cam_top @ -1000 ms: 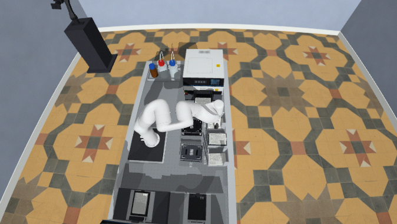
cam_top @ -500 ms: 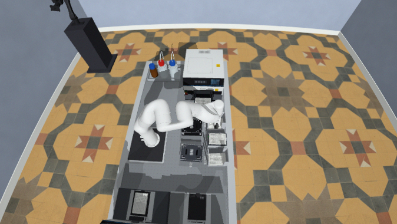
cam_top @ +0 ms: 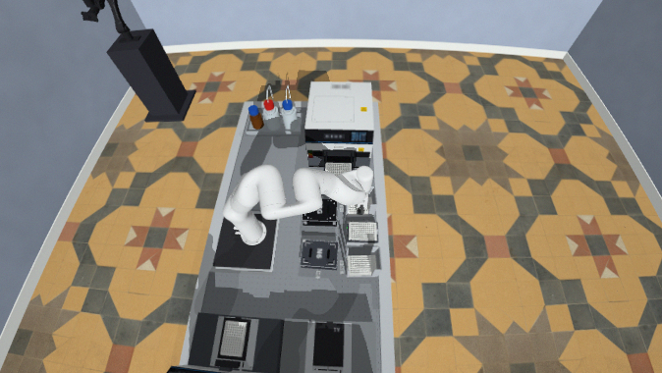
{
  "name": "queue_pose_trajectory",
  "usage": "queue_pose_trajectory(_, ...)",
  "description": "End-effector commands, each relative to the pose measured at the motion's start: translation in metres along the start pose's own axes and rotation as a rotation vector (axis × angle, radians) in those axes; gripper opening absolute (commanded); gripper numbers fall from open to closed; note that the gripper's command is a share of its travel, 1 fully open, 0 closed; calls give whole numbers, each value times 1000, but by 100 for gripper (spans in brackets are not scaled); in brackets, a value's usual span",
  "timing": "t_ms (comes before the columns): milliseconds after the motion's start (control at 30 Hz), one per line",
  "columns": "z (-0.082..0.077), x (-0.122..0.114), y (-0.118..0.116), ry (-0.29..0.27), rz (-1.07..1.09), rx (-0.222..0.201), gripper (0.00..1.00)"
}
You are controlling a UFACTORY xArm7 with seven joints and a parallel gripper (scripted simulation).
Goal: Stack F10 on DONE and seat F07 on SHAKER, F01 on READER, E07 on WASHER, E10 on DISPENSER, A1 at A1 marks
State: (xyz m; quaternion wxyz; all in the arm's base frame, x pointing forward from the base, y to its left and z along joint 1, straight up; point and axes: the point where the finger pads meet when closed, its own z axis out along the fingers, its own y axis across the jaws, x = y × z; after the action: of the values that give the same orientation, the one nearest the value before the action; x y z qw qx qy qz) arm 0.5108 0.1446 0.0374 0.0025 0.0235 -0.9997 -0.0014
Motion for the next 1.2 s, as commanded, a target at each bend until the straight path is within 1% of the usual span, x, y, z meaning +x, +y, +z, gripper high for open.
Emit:
queue_pose_trajectory(0,-3,-2,1,-5,0,-1,0)
queue_pose_trajectory(1167,-13,-2,1,-5,0,-1,0)
